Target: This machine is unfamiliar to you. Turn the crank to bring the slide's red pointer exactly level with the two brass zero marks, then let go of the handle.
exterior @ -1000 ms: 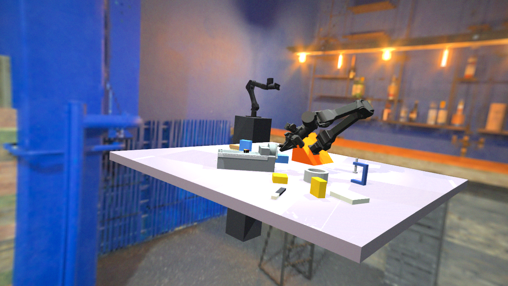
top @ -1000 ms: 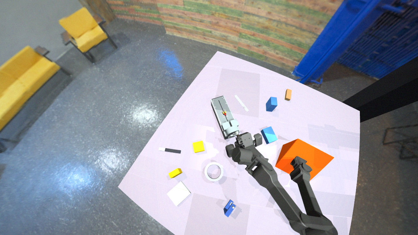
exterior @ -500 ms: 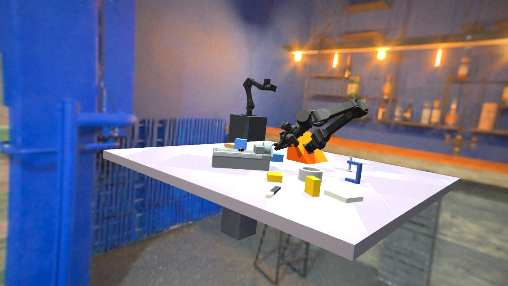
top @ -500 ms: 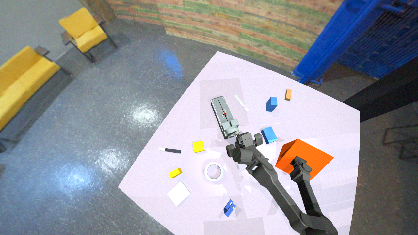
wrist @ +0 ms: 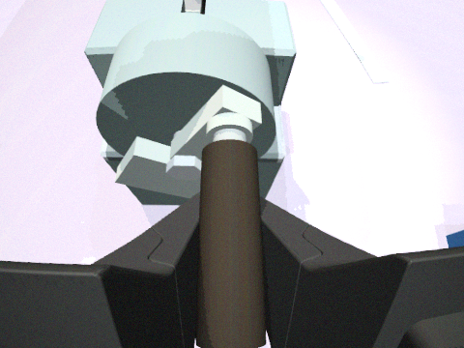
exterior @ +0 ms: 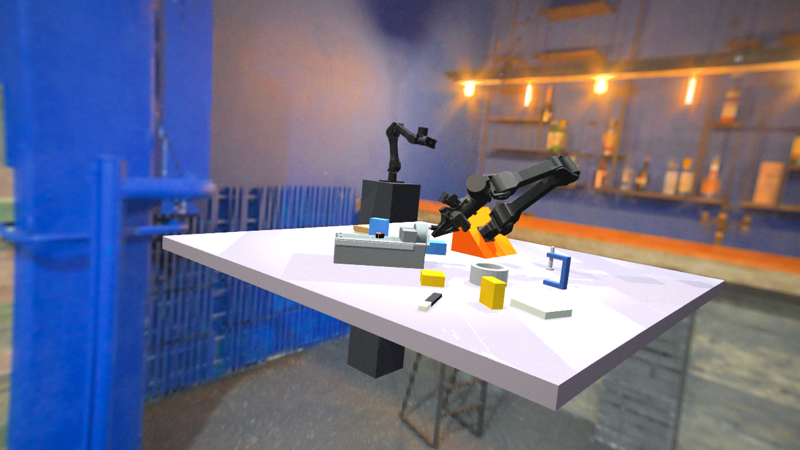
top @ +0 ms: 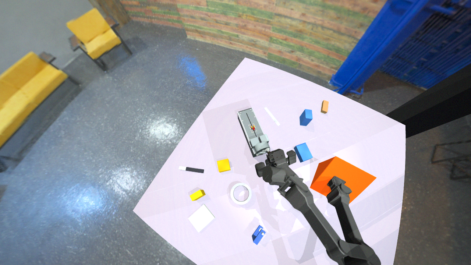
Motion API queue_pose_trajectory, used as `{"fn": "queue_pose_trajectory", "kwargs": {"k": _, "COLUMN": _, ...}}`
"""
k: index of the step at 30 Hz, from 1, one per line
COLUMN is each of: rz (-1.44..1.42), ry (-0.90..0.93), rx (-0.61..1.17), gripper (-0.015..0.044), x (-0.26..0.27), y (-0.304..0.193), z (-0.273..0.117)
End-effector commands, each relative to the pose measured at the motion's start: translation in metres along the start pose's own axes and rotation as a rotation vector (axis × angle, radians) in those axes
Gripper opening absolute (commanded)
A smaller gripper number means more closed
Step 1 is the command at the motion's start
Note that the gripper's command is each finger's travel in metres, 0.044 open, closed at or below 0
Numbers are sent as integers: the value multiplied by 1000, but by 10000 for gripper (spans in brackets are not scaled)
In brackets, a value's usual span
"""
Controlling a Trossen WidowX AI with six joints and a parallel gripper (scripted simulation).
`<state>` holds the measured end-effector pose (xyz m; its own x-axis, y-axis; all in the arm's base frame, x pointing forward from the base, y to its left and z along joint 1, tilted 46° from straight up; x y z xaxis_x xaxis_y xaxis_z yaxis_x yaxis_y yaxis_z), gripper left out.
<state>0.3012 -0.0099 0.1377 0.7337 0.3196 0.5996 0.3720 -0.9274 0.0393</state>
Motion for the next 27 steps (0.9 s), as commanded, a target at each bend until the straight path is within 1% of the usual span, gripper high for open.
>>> {"fn": "queue_pose_trajectory", "kwargs": {"k": 1, "rz": 3, "ry": -21, "rx": 2, "gripper": 0, "x": -7, "y": -2, "z": 4}}
{"fn": "queue_pose_trajectory", "kwargs": {"k": 27, "rz": 3, "ry": -21, "rx": 2, "gripper": 0, "x": -13, "y": -7, "z": 10}}
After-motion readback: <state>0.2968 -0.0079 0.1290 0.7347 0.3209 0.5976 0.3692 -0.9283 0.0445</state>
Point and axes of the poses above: the point midway between the two fingers, 35 mm back from their tips, its own z axis out along the fingers, its own x axis across the jaws, y = z × x, the point moved 8 cm from there along -z, back along the fingers, and after that the axes turned 13 degrees about z, right-handed, at the moved point
